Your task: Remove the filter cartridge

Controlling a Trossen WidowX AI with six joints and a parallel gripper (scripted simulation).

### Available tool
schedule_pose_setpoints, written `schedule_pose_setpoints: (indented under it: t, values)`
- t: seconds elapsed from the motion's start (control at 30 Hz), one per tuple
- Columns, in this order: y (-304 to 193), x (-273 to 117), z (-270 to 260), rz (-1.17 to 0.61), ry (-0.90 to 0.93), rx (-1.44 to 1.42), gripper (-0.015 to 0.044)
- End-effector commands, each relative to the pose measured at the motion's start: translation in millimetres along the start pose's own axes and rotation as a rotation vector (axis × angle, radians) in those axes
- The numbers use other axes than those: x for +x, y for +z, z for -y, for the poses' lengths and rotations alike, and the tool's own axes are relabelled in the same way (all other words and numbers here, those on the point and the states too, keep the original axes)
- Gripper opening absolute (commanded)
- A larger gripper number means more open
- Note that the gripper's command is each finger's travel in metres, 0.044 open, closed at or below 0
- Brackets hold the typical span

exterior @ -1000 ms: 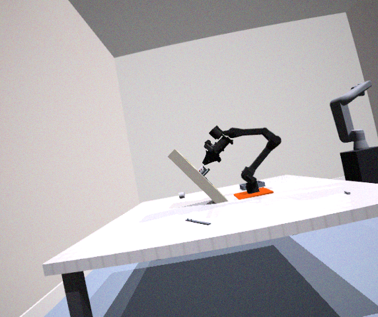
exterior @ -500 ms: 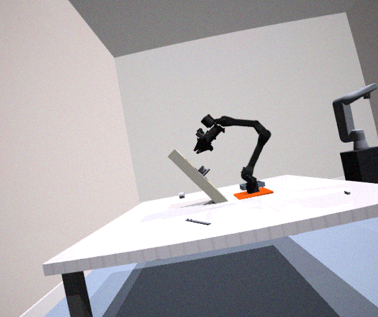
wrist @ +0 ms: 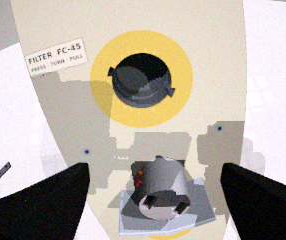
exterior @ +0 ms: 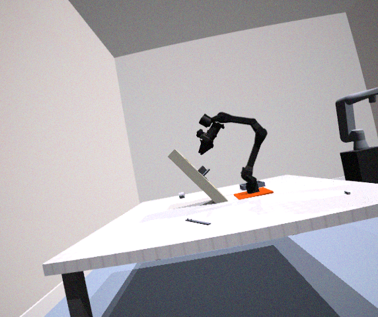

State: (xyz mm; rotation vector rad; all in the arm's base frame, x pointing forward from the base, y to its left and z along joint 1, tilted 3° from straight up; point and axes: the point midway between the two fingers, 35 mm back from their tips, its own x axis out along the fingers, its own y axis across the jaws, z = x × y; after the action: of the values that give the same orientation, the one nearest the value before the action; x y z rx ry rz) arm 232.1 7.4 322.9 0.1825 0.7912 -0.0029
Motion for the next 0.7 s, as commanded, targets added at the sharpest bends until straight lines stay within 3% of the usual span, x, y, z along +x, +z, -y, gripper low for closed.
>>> schedule_pose_setpoints:
  t: [0.0, 0.67]
  values:
    - [-47.3, 24.6, 9.8, -0.195, -0.022, -0.188, 0.0305]
    - [-52.9, 48.5, 11.2, -0.203, -0.022, -0.197, 0.0305]
